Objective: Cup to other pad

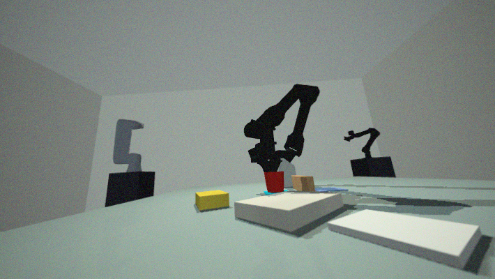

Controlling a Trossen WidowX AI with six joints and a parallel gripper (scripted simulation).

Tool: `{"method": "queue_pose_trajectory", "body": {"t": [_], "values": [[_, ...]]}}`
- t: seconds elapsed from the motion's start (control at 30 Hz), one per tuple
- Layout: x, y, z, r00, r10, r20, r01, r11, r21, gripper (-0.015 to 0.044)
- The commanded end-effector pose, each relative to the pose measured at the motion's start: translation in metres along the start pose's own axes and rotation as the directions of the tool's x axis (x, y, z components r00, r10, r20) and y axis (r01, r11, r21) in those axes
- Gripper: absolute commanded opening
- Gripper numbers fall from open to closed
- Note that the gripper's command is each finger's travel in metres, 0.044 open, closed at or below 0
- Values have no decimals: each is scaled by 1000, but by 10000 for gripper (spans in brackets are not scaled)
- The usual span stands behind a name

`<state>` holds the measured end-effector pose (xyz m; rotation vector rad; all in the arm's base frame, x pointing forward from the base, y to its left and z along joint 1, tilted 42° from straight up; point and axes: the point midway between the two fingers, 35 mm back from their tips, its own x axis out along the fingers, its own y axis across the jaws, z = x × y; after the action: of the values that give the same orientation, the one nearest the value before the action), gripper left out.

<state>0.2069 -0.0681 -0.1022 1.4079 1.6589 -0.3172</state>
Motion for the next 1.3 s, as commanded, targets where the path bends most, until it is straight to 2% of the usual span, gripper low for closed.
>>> {"method": "queue_pose_trajectory", "body": {"t": [0.0, 1.0, 1.27], "values": [[-5, 0, 1, 1000, 0, 3, 0, 1000, -4, 128], [-49, -1, -4, 1000, 1, 1, -1, 1000, 3, 128], [-44, -1, -4, 1000, 2, -6, -2, 1000, 10, 338]]}}
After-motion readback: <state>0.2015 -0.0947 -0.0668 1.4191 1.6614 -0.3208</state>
